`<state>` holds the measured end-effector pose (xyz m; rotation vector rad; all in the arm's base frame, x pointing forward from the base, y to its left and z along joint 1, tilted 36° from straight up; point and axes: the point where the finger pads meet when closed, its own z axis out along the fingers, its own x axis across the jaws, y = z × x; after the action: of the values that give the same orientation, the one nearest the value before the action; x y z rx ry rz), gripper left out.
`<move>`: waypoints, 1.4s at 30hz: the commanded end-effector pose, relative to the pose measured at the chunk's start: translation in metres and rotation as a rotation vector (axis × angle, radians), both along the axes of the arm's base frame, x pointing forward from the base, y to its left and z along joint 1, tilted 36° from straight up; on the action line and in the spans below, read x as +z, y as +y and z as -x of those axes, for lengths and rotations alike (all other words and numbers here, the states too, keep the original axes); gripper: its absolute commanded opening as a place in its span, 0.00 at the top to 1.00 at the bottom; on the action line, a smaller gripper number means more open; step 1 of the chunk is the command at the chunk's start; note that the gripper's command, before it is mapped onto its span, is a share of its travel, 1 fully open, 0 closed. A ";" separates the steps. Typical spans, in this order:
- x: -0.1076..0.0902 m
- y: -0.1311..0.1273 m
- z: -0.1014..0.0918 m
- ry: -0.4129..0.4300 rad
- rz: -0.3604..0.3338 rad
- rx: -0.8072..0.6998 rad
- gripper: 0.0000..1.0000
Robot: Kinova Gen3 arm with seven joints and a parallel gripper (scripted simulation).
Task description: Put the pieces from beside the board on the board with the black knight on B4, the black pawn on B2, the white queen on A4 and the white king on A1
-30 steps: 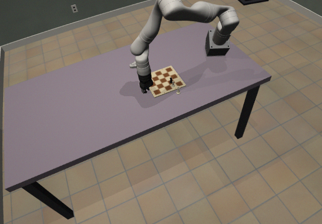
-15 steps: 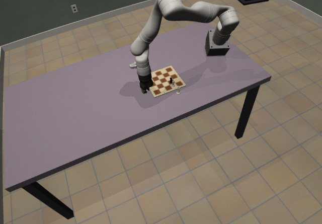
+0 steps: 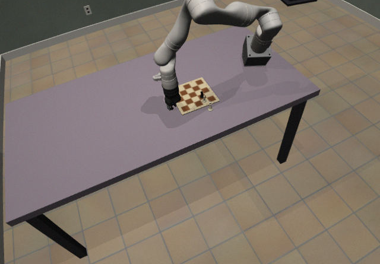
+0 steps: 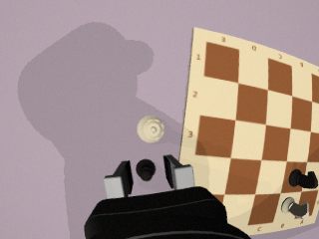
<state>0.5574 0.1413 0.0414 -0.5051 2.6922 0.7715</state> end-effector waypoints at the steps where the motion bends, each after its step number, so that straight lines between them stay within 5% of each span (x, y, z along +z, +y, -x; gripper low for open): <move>1: 0.001 0.002 -0.003 -0.008 0.000 -0.001 0.32; 5: 0.001 0.002 -0.003 -0.008 0.000 -0.001 0.32; 6: 0.001 0.002 -0.003 -0.008 0.000 -0.001 1.00; 42: 0.004 0.001 -0.003 -0.010 -0.001 -0.001 1.00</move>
<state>0.5575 0.1413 0.0415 -0.5051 2.6920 0.7712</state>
